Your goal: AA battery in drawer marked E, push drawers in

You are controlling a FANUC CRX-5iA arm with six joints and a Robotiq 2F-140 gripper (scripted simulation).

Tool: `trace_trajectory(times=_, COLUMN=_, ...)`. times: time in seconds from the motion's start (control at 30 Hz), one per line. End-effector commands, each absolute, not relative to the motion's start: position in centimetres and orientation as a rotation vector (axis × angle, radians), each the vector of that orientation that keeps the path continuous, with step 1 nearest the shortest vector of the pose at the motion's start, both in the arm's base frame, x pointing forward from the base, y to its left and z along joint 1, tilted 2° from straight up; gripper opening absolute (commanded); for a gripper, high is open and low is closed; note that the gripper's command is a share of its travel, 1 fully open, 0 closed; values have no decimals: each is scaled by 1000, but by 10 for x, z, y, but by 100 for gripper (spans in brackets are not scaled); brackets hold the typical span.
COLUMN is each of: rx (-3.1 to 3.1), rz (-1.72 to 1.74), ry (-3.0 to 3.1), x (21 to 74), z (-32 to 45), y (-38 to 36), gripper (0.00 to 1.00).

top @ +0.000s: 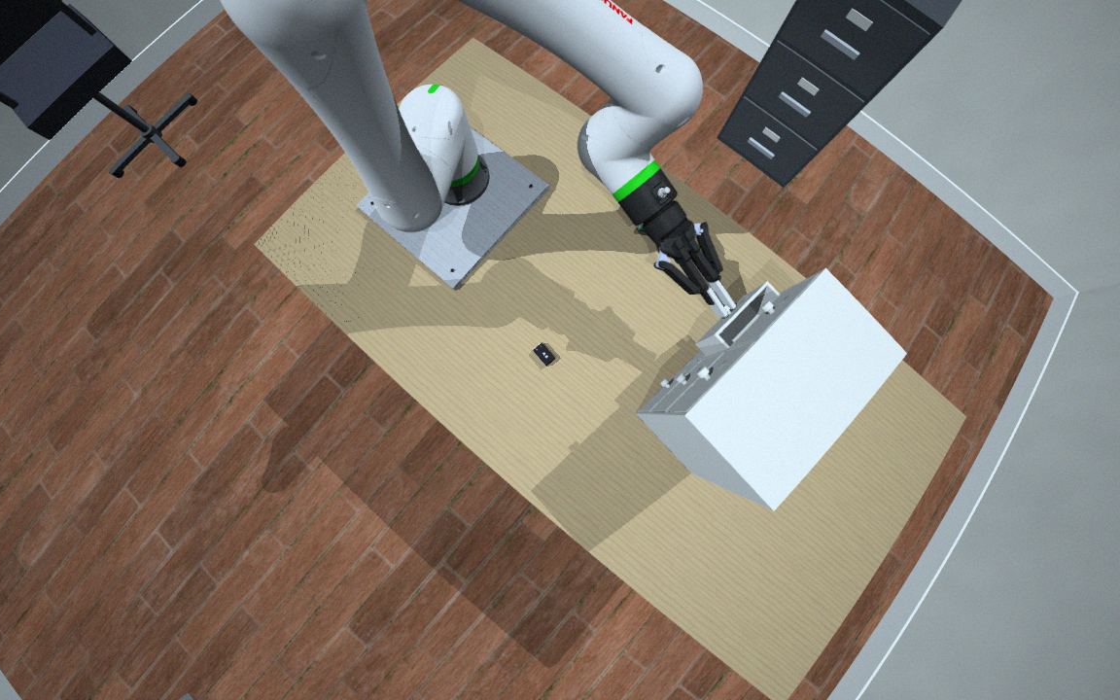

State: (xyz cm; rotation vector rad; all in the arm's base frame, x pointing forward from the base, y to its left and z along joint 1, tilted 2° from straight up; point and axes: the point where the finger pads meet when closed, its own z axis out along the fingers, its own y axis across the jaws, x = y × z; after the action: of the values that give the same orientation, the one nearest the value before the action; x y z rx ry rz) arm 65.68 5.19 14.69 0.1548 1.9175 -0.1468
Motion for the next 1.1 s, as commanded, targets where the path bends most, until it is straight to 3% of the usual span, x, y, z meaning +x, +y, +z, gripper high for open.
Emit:
trace_trajectory(times=0.0, rx=155, rz=-147, ry=1917, x=655, z=147, y=52, gripper=8)
trace_trajectory(times=1.07, rx=155, rz=-147, ry=1917, x=624, z=147, y=58, gripper=8)
